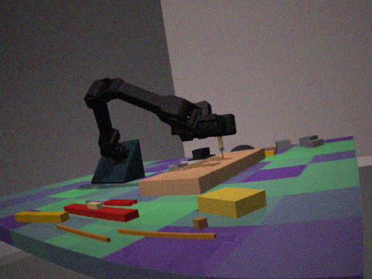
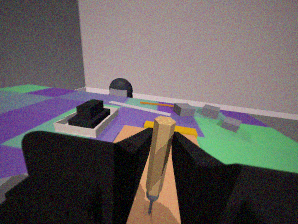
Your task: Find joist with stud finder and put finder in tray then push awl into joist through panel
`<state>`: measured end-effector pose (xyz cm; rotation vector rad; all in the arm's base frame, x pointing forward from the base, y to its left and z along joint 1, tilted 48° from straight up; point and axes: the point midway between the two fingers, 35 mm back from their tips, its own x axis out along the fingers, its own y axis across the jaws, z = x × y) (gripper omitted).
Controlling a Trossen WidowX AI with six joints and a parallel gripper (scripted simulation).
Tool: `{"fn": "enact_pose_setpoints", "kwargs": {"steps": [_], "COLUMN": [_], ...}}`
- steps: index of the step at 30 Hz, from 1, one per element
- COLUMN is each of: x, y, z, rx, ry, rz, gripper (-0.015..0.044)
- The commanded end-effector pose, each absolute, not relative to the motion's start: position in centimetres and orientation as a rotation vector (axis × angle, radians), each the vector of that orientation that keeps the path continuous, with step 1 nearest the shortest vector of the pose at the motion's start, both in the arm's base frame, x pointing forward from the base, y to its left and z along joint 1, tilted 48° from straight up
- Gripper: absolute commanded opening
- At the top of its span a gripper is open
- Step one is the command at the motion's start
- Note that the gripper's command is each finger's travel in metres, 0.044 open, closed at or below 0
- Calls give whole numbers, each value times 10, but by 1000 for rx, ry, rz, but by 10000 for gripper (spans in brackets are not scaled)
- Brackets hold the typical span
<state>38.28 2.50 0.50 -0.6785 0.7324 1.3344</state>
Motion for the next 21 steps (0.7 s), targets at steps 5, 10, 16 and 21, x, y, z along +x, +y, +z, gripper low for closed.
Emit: {"fn": "enact_pose_setpoints", "kwargs": {"steps": [5,10,16,21], "x": [381,382,382,382], "y": [25,24,24,24], "z": [0,3,3,3], "rx": [-673,-677,-677,-677], "ry": [735,733,733,733], "rz": [1344,1336,1336,1336], "gripper": [0,0,0,0]}}
